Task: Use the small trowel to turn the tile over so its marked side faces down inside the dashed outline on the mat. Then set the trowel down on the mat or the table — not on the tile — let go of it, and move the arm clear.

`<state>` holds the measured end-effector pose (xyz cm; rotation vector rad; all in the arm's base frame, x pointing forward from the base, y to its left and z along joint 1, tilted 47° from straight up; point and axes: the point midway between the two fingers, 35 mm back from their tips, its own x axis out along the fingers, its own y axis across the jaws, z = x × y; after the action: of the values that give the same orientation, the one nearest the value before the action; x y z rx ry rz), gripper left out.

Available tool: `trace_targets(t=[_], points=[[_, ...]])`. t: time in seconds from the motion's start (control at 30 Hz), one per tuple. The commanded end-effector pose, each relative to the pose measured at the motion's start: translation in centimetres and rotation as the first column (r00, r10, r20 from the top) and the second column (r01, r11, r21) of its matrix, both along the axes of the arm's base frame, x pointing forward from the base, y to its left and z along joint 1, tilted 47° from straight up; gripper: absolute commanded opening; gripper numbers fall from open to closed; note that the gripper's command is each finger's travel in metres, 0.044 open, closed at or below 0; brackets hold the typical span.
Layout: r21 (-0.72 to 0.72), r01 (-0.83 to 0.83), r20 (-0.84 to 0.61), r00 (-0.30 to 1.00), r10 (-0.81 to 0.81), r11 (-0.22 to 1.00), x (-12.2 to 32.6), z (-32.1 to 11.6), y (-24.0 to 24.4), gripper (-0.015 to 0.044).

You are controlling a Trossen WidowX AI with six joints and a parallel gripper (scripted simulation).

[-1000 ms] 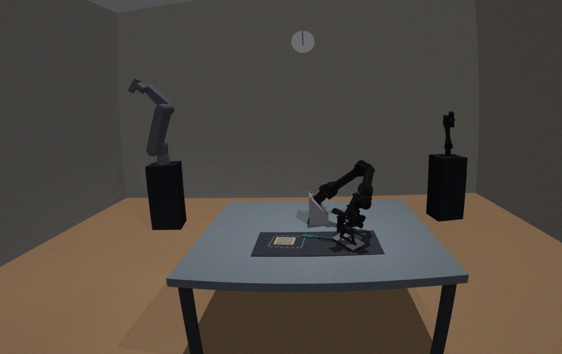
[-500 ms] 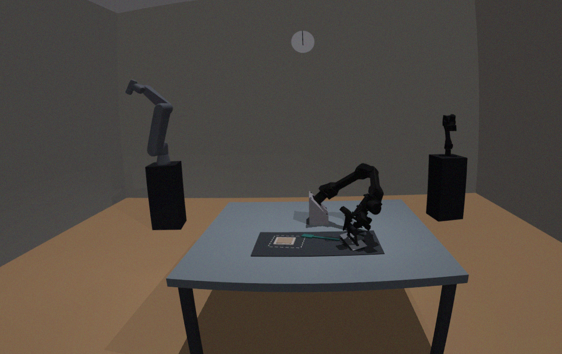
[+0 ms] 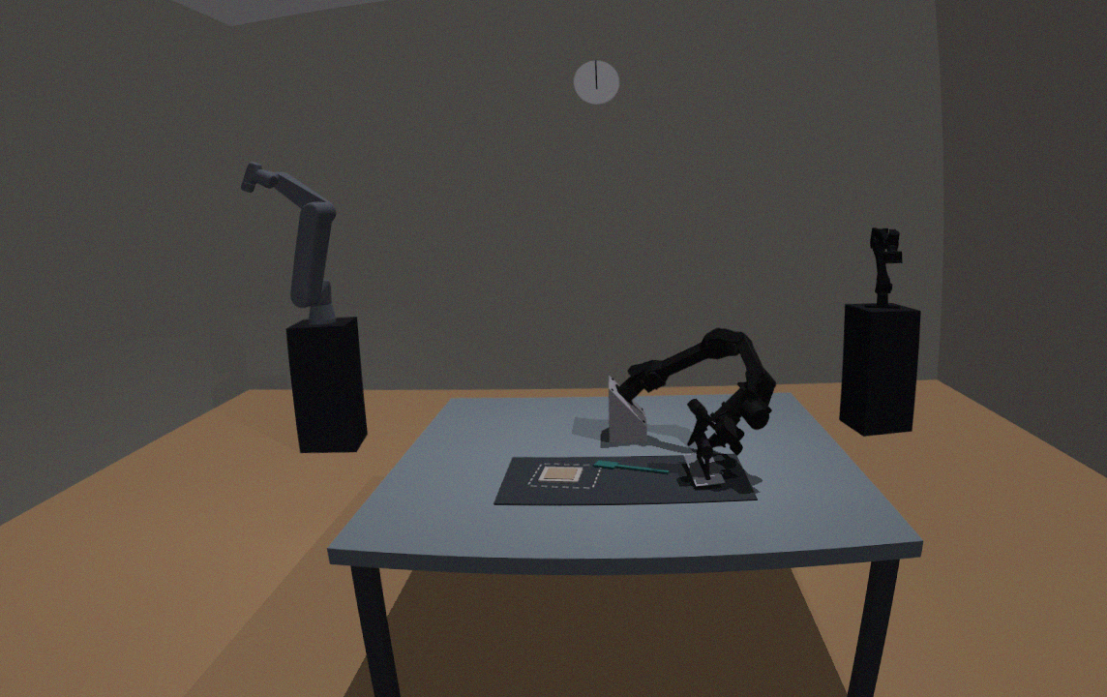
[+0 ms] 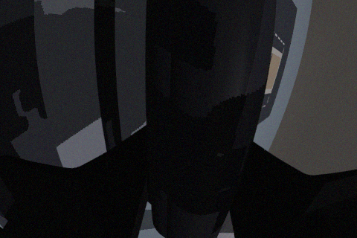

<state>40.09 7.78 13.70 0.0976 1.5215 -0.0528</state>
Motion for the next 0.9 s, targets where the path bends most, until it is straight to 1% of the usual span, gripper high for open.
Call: trace_targets(t=[0.0,0.23,0.53,0.87], points=[[-0.039,0.050,-0.021,0.999,-0.051,0.998,-0.5,1.2,0.0,0.0000],[-0.100,0.100,-0.064,0.992,-0.107,0.990,-1.8,2.6,0.7,0.0000],[-0.101,0.102,-0.065,0.992,-0.109,0.990,-1.8,2.6,0.8,0.0000],[-0.085,0.119,-0.067,0.990,-0.125,0.989,-1.4,1.6,2.0,0.0000]])
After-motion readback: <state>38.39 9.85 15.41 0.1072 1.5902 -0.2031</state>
